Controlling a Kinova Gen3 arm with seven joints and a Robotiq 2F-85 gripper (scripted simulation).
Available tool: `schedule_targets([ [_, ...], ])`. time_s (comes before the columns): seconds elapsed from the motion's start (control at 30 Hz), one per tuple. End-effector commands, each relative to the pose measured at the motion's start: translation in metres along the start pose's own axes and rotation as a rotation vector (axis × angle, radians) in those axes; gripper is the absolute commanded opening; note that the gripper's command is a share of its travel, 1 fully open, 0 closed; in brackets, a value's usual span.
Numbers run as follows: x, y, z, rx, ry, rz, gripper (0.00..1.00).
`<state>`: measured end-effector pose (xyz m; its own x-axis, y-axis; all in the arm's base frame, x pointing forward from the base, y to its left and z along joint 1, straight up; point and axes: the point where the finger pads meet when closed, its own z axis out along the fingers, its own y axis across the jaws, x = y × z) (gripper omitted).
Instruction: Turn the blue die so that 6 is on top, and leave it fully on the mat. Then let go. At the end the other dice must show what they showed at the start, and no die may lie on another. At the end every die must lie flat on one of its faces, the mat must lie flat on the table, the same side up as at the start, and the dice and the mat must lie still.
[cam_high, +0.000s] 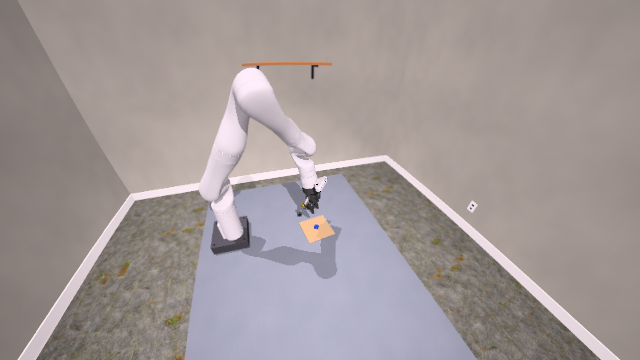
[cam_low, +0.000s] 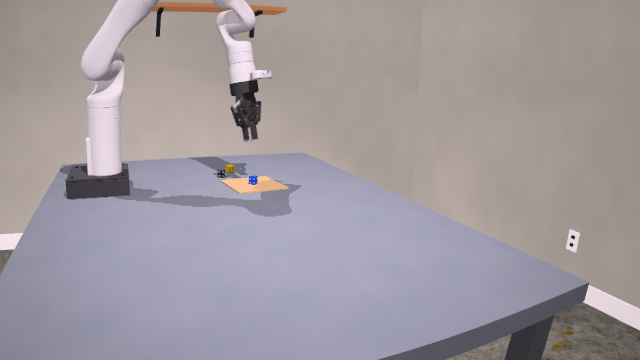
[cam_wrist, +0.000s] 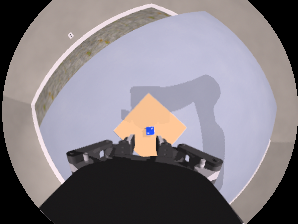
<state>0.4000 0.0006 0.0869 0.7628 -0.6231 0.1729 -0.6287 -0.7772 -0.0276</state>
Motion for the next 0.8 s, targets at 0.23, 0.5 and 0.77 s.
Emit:
schedule_targets([
  [0.23, 0.0199, 0.0049, -0.0029, -0.014, -0.151, -0.127, 0.35],
  [0.5, 0.0220, 0.0053, -0.0058, -0.017, -0.178, -0.126, 0.35],
  [0.77, 0.0221, 0.0053, -0.0058, -0.017, -0.178, -0.126, 1.00],
])
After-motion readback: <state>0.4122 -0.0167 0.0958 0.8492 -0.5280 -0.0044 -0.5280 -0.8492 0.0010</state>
